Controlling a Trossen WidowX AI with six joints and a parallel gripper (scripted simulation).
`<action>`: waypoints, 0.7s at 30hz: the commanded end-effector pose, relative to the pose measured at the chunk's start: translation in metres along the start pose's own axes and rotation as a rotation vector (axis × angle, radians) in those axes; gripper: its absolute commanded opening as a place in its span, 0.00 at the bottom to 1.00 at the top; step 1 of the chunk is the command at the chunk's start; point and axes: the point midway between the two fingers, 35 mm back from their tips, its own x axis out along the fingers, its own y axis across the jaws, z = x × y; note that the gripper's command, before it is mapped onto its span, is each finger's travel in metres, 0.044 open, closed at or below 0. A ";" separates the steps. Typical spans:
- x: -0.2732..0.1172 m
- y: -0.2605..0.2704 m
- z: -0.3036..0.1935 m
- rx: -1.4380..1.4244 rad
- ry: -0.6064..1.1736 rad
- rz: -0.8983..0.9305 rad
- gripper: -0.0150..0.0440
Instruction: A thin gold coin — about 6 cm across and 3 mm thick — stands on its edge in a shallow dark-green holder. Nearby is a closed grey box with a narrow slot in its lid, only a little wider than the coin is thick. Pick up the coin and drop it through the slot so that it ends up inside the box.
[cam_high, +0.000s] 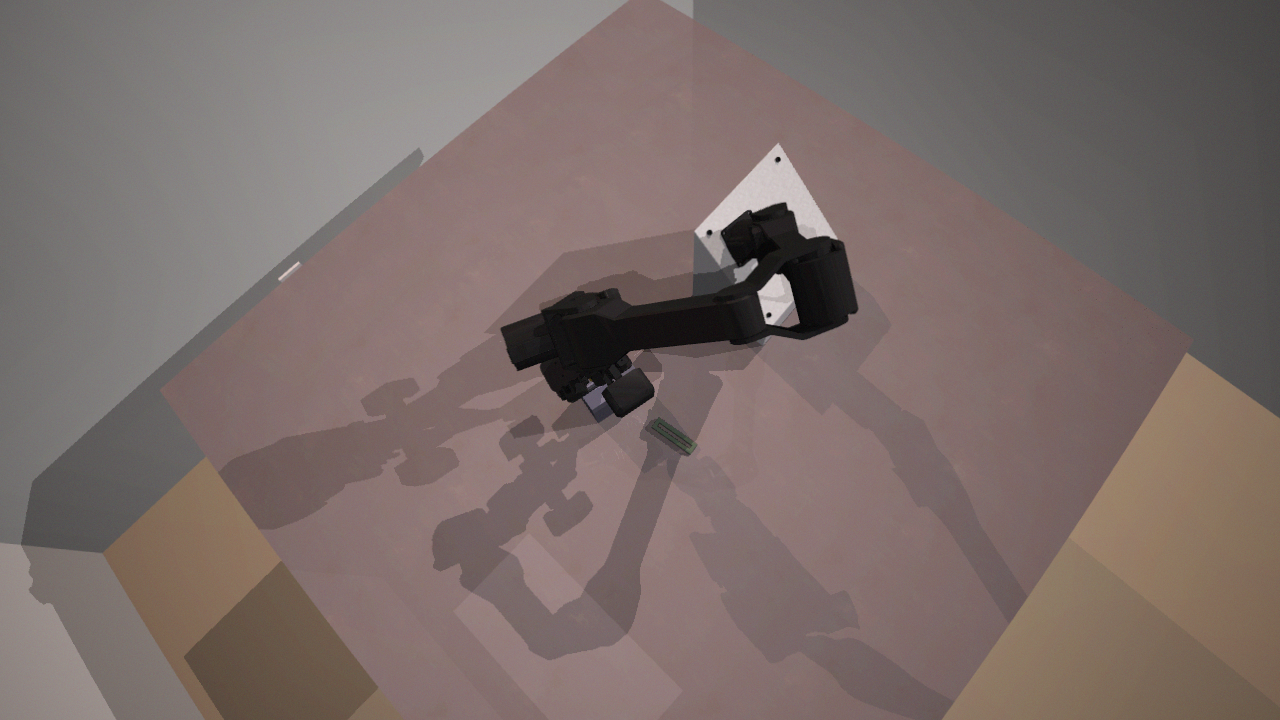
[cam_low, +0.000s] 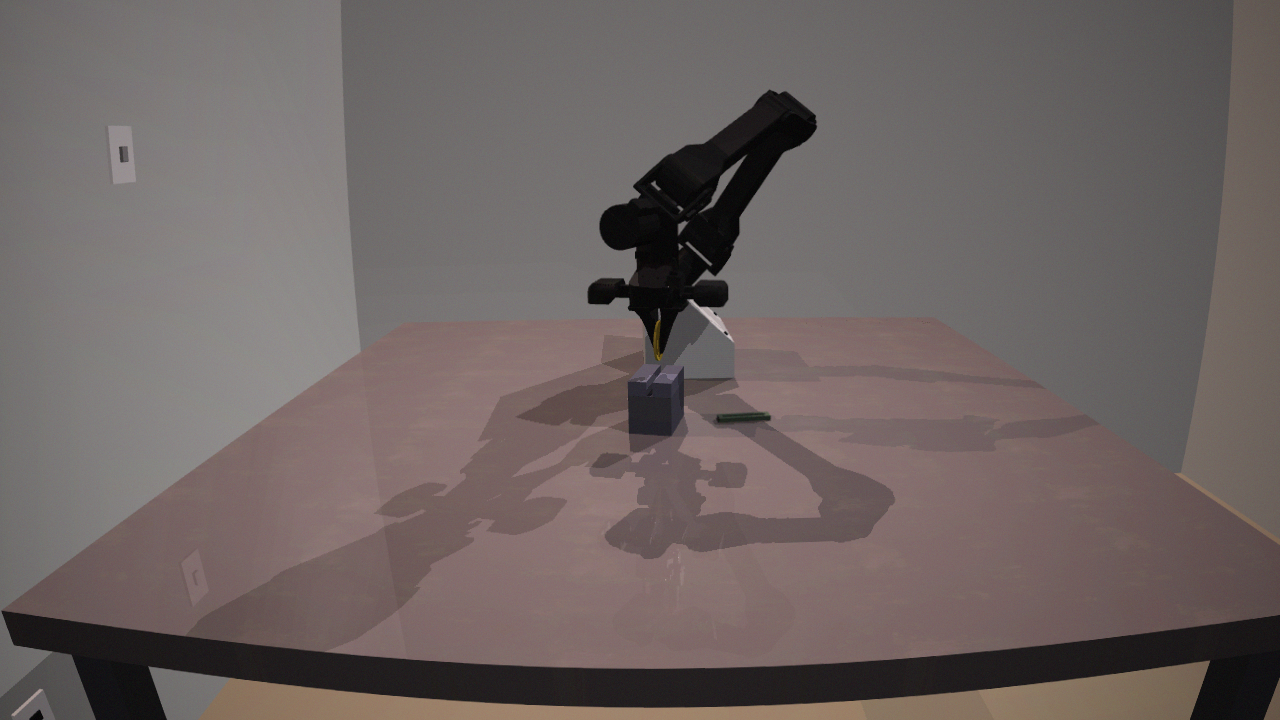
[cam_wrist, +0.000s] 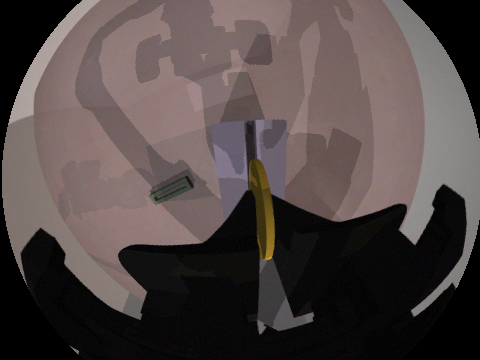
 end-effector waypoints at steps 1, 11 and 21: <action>-0.003 -0.003 0.004 -0.007 -0.005 -0.003 0.25; -0.003 -0.005 0.003 -0.005 -0.005 -0.003 0.25; -0.001 -0.004 0.002 -0.005 -0.005 -0.001 0.25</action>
